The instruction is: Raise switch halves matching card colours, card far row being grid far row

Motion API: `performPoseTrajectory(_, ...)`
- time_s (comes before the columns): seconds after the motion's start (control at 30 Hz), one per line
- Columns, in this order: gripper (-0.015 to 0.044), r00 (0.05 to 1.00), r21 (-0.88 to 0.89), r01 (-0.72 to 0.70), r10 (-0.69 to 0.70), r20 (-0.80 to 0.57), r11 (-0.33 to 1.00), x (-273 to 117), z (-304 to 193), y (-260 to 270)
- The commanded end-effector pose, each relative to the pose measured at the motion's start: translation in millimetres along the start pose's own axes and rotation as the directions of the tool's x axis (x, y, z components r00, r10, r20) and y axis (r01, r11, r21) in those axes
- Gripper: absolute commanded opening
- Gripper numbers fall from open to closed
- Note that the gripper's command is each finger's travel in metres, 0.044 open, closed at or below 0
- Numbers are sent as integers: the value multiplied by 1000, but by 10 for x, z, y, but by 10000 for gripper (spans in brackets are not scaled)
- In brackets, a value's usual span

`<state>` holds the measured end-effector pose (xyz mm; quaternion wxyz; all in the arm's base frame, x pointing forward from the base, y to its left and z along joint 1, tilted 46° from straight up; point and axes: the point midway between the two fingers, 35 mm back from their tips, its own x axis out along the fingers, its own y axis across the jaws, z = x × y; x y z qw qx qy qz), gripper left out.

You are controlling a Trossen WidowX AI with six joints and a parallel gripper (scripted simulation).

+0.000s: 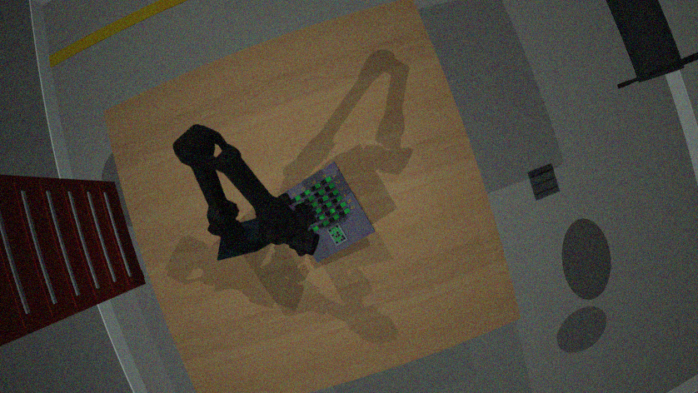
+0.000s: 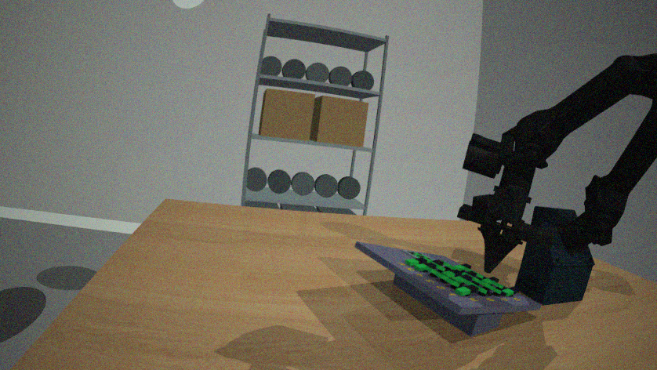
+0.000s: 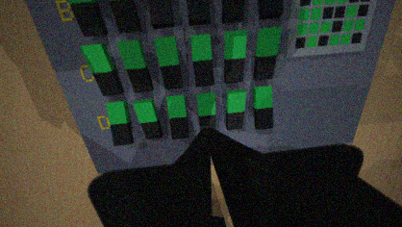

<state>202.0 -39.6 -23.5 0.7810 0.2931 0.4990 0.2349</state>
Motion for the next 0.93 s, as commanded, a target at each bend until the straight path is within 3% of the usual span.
performPoseTrajectory(0.0, 0, 1000, -11, 18, -18, -2, 1000, -378, 54, -43)
performPoseTrajectory(0.1, 0, 1000, -9, 9, -9, -9, 1000, -580, 43, -13)
performPoseTrajectory(0.33, 0, 1000, -10, 11, -11, -9, 1000, -583, 66, -14)
performPoseTrajectory(0.53, 0, 1000, -11, 9, -9, -7, 1000, -642, 718, 107)
performPoseTrajectory(0.9, 0, 1000, -11, 8, -8, -7, 1000, -643, 740, 115)
